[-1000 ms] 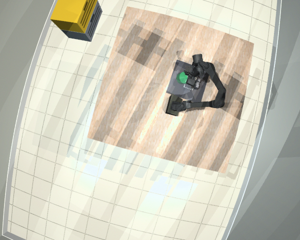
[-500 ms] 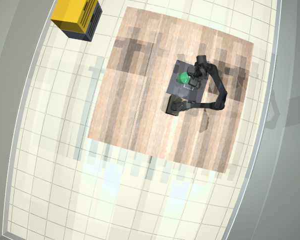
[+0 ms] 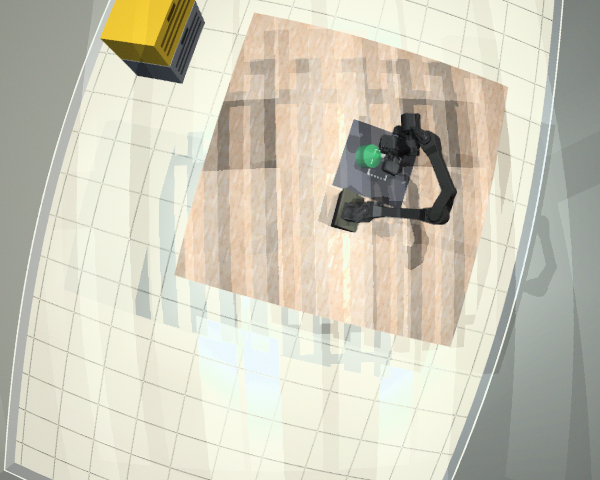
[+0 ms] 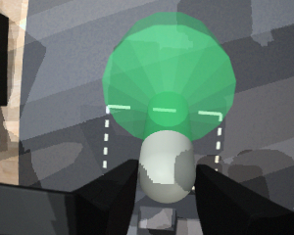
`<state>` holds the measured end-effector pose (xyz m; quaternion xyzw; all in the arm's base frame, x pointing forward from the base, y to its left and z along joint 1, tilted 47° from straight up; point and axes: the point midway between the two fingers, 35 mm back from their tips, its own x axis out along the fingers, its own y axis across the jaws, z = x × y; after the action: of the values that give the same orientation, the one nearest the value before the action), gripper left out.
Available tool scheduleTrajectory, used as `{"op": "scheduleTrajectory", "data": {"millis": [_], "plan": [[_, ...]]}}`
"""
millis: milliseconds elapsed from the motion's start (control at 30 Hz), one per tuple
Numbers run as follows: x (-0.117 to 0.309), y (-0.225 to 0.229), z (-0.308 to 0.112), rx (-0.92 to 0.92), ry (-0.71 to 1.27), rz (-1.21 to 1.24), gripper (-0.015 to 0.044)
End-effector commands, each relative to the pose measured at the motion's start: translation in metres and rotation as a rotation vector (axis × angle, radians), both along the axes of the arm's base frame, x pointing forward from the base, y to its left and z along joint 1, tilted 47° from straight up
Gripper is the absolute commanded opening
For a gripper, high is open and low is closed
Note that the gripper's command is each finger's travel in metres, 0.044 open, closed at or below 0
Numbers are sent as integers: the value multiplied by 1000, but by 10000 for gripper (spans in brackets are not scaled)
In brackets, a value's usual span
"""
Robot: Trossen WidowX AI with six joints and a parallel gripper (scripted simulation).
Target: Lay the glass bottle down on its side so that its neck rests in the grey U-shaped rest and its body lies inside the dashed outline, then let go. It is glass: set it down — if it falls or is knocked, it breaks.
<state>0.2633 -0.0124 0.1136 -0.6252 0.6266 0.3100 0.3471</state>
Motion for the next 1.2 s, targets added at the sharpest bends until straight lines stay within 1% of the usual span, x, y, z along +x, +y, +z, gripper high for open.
{"op": "scheduleTrajectory", "data": {"millis": [0,1167], "plan": [[0,-8,5,-12,-2,-1,105],[-1,-48,24,84,6,22,105]]}}
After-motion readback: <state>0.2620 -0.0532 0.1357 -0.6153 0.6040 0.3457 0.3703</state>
